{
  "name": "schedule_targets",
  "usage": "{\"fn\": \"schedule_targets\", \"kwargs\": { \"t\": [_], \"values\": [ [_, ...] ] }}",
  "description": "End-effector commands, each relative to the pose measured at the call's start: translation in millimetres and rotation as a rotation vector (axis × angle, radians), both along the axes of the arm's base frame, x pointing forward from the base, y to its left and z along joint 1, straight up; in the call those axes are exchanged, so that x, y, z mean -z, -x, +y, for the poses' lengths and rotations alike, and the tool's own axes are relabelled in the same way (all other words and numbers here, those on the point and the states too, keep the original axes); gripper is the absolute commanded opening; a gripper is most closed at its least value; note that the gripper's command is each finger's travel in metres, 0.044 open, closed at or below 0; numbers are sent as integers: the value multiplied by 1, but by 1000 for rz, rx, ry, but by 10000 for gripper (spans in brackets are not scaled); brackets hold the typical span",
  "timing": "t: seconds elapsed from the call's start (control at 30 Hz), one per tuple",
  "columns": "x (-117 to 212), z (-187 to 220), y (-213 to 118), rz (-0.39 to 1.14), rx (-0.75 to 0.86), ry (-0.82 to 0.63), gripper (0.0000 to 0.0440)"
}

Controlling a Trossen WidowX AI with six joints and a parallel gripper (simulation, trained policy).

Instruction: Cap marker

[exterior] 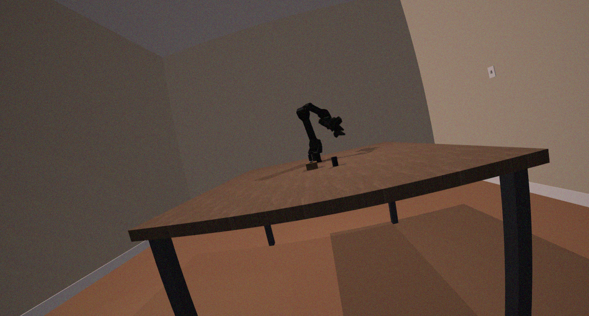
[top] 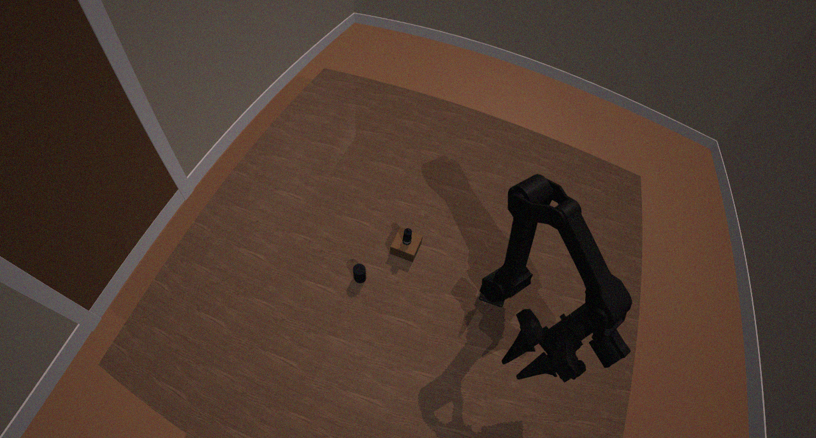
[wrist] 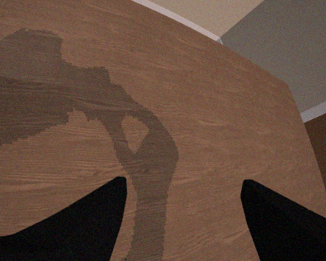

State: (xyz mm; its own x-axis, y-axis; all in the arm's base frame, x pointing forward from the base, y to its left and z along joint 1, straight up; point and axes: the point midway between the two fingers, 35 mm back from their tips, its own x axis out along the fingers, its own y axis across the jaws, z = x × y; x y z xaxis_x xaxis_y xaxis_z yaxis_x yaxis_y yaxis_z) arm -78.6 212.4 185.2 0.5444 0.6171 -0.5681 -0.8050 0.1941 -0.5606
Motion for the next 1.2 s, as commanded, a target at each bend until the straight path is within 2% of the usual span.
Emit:
{"fn": "schedule_targets", "kwargs": {
  "t": [0.0,1.17],
  "values": [
    [-1,6,-3,23,41,22,283],
    [3,47,-59,230,423,174,325]
  ]
}}
